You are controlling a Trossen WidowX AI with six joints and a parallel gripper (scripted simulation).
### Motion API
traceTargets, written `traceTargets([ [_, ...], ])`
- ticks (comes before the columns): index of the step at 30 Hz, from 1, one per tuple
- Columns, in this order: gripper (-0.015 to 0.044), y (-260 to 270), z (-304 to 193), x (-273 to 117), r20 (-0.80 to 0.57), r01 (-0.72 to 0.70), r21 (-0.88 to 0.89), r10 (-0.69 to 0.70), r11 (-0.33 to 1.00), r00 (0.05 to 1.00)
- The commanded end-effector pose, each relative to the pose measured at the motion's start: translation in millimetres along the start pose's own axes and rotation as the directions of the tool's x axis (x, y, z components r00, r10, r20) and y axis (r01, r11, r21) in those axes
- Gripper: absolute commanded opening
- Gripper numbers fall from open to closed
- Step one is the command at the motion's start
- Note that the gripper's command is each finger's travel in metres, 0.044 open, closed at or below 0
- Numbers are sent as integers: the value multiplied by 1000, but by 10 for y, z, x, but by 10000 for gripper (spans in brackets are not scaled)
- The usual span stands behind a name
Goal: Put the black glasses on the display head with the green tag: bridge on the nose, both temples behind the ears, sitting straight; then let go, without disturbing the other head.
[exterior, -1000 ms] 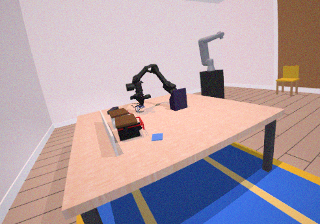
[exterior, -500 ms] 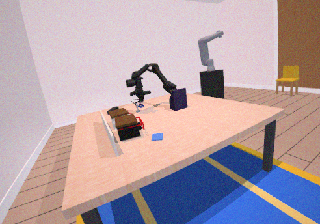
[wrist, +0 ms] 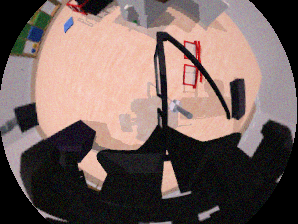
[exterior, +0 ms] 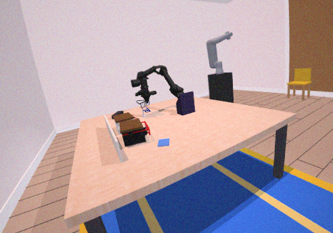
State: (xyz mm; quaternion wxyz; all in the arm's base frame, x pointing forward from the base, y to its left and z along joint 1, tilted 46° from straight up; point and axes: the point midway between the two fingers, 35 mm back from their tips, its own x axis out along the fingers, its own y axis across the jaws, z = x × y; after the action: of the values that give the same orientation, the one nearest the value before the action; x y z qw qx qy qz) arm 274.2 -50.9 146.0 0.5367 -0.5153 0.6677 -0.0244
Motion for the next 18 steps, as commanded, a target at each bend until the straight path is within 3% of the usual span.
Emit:
traceTargets([
  [1, 0, -90, -186, -10, 2, 0, 6, 0, 1000, 1000],
  [7, 0, -189, -471, -14, 0, 3, 6, -3, 1000, 1000],
  [18, 0, -196, -464, 181, 1, 1, 7, -1, 1000, 1000],
])
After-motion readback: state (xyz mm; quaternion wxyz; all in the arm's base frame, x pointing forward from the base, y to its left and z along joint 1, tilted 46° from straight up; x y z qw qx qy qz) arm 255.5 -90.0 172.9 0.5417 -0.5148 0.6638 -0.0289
